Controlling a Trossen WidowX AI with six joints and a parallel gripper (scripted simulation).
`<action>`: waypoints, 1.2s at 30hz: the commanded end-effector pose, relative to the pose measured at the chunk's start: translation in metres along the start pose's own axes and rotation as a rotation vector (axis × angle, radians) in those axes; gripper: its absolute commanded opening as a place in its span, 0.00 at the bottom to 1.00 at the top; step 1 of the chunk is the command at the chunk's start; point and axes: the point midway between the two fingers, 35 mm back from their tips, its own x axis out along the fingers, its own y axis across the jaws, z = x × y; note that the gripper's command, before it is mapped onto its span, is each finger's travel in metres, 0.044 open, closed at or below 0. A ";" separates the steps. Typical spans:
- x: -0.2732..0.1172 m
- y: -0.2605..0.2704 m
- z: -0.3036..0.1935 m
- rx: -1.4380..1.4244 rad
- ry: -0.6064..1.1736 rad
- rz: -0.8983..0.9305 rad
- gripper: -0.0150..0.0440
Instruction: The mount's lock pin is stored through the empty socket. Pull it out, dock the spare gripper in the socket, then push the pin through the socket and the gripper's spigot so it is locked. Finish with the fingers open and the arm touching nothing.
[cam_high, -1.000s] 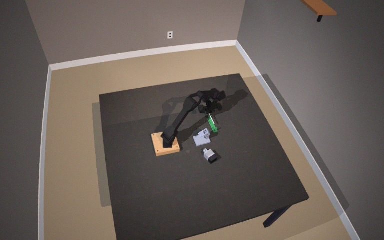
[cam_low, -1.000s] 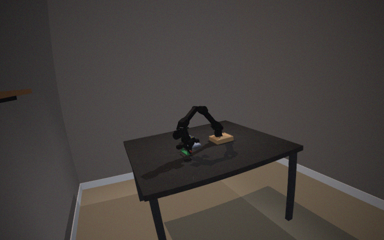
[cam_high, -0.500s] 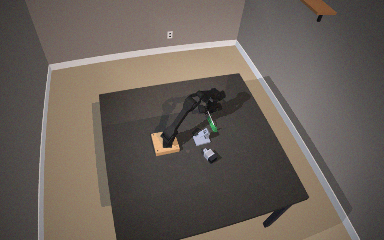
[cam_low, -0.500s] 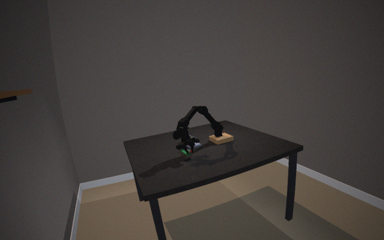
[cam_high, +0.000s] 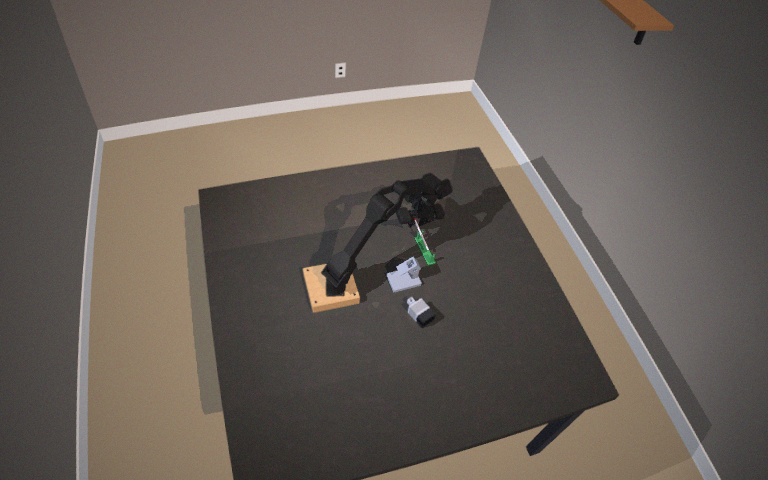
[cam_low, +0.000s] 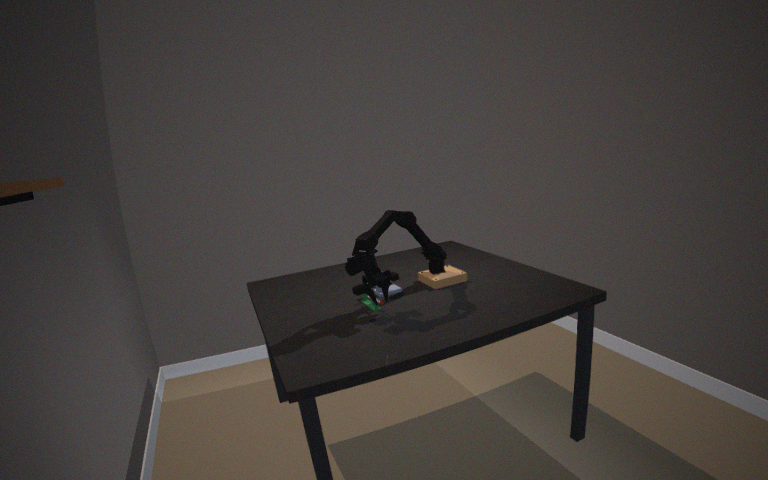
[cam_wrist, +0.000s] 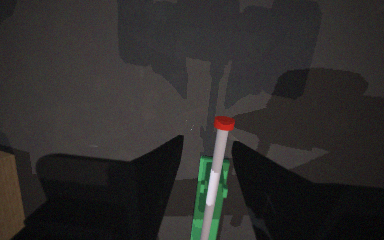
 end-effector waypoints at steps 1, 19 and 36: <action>-0.011 0.001 0.002 0.000 -0.001 -0.001 0.59; -0.041 0.011 0.003 0.005 0.012 0.027 0.59; -0.096 0.009 -0.032 -0.009 0.031 -0.086 0.59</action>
